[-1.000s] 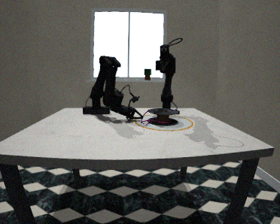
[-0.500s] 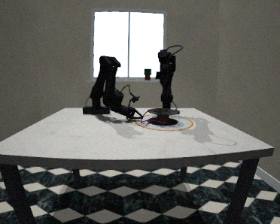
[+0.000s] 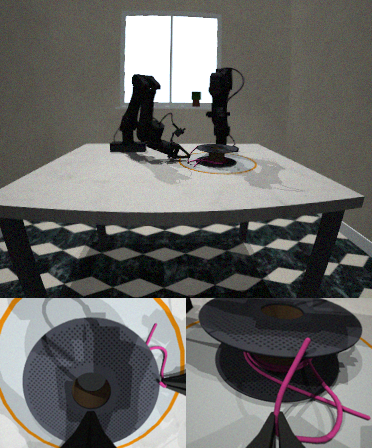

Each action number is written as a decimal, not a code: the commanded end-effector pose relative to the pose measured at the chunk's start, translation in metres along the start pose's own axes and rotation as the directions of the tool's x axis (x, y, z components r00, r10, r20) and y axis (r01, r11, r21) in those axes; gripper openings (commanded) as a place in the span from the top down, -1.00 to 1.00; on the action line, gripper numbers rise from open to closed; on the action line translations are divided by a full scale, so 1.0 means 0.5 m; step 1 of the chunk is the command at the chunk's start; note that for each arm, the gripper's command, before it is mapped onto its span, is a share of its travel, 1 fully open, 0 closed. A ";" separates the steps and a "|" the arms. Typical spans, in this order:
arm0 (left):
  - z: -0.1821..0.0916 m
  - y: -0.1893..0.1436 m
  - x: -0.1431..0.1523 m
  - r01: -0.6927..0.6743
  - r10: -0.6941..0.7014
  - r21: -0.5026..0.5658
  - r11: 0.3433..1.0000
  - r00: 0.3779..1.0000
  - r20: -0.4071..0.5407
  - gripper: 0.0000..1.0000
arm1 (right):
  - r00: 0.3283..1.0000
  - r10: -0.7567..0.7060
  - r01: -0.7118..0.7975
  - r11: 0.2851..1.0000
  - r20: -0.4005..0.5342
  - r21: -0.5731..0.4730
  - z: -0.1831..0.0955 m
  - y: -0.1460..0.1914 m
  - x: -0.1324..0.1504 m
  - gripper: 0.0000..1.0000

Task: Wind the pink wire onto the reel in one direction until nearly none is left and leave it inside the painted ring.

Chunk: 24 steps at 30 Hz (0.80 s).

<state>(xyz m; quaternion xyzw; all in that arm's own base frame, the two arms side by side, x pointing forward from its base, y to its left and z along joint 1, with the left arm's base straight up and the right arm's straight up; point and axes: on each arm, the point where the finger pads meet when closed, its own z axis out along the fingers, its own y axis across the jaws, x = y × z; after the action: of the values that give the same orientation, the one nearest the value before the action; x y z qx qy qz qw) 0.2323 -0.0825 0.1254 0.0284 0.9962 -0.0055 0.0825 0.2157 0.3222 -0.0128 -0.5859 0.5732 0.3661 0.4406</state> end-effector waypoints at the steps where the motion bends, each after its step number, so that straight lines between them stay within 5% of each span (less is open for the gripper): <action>1: -0.014 0.000 -0.003 0.030 -0.030 0.009 1.000 0.999 -0.040 1.00 | 1.000 0.005 -0.005 1.000 0.001 0.009 0.004 -0.012 0.003 1.00; 10: 0.010 0.002 0.006 0.047 -0.048 -0.011 0.999 0.988 -0.148 1.00 | 1.000 0.005 -0.005 1.000 0.001 0.009 0.004 -0.012 0.003 1.00; 24: 0.006 0.001 -0.005 0.049 -0.051 -0.014 0.999 0.985 -0.164 1.00 | 1.000 0.005 -0.005 1.000 0.001 0.009 0.004 -0.012 0.003 1.00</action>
<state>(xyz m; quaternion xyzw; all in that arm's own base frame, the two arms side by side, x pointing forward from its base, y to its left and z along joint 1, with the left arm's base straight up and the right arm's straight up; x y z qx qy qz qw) 0.2282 -0.0818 0.1145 0.0126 0.9999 0.0063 -0.0074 0.2157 0.3222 -0.0128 -0.5859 0.5732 0.3661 0.4406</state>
